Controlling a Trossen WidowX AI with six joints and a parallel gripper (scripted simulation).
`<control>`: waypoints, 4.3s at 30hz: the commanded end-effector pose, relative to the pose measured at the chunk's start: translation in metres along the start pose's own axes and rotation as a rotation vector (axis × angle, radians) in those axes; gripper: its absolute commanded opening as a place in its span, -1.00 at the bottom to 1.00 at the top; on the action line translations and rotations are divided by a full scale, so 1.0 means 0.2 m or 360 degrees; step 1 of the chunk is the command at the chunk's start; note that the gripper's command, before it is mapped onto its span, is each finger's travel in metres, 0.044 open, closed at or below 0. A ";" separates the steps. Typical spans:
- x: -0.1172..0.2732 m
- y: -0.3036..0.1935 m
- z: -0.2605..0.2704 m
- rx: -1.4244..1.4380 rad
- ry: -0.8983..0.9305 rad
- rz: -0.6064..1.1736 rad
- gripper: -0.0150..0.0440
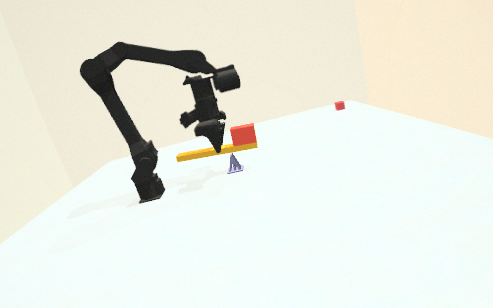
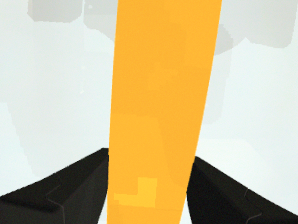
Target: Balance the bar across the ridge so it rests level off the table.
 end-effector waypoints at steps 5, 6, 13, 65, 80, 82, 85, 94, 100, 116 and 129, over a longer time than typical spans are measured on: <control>0.00 0.00 0.00 0.0005 0.0001 0.0006 -0.49; 0.00 0.00 0.00 0.0005 0.0001 0.0006 -0.49; -0.01 0.00 0.00 0.0005 0.0001 0.0006 -0.49; -0.03 0.00 0.00 0.0005 0.0001 0.0006 -0.49; -0.04 0.00 0.00 0.0005 0.0001 0.0006 -0.49; -0.04 0.00 0.00 0.0005 0.0001 0.0006 -0.49; -0.04 0.00 0.00 0.0005 0.0001 0.0006 -0.49; -0.04 0.00 0.00 0.0005 0.0001 0.0006 -0.49; -0.04 0.00 0.00 0.0005 0.0001 0.0006 -0.49; -0.05 0.00 0.00 0.0005 0.0001 0.0006 -0.49; -0.06 0.00 0.00 0.0005 0.0001 0.0006 -0.49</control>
Point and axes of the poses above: the point midway between the two fingers, 35 mm back from their tips, its own x axis back along the fingers, its own z axis across the jaws, y = z × x, the point moved 8 cm from there along x, back along the fingers, and after that the axes turned 10 degrees about -x, right-handed, at the moved point
